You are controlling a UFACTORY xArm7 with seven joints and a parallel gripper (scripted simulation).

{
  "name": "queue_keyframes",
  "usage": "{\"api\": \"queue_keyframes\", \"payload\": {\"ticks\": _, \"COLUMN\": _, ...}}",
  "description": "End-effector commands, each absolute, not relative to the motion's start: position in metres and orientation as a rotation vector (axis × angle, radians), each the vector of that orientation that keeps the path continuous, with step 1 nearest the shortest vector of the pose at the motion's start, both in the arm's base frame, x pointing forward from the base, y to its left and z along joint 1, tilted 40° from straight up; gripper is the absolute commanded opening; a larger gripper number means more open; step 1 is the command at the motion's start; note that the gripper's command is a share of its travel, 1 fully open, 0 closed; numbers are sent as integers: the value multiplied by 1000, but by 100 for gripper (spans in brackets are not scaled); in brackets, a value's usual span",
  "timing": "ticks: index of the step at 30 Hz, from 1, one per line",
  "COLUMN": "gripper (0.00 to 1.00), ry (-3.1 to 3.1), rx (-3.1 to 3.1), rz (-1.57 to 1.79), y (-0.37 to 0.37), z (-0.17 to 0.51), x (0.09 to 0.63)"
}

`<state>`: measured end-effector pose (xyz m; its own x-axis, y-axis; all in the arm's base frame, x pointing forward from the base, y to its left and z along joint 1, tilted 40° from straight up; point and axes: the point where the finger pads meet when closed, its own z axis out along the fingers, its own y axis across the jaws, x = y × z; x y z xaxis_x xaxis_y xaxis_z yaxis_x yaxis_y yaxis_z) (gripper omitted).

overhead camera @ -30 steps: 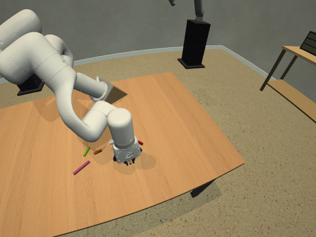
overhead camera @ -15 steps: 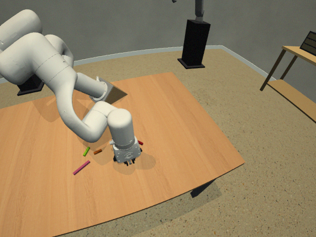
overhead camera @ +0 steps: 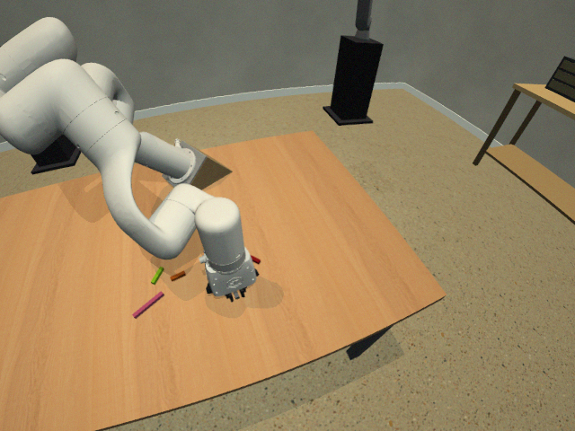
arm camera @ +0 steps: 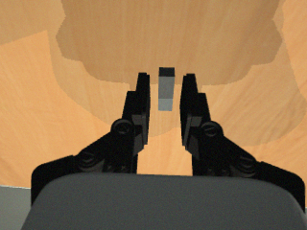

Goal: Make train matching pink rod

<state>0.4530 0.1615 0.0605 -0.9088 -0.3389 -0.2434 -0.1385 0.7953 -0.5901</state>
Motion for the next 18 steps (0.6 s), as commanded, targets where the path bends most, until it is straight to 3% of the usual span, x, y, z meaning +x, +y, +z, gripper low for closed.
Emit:
{"api": "queue_keyframes", "payload": {"ticks": 1, "gripper": 24, "ry": 2645, "rx": -366, "rz": -828, "y": 163, "z": 61, "x": 453}}
{"api": "queue_keyframes", "payload": {"ticks": 12, "gripper": 24, "ry": 2645, "rx": -366, "rz": -828, "y": 163, "z": 61, "x": 453}}
{"api": "queue_keyframes", "payload": {"ticks": 13, "gripper": 4, "ry": 2645, "rx": -366, "rz": -828, "y": 163, "z": 61, "x": 453}}
{"api": "queue_keyframes", "payload": {"ticks": 18, "gripper": 4, "ry": 2645, "rx": -366, "rz": -828, "y": 163, "z": 61, "x": 453}}
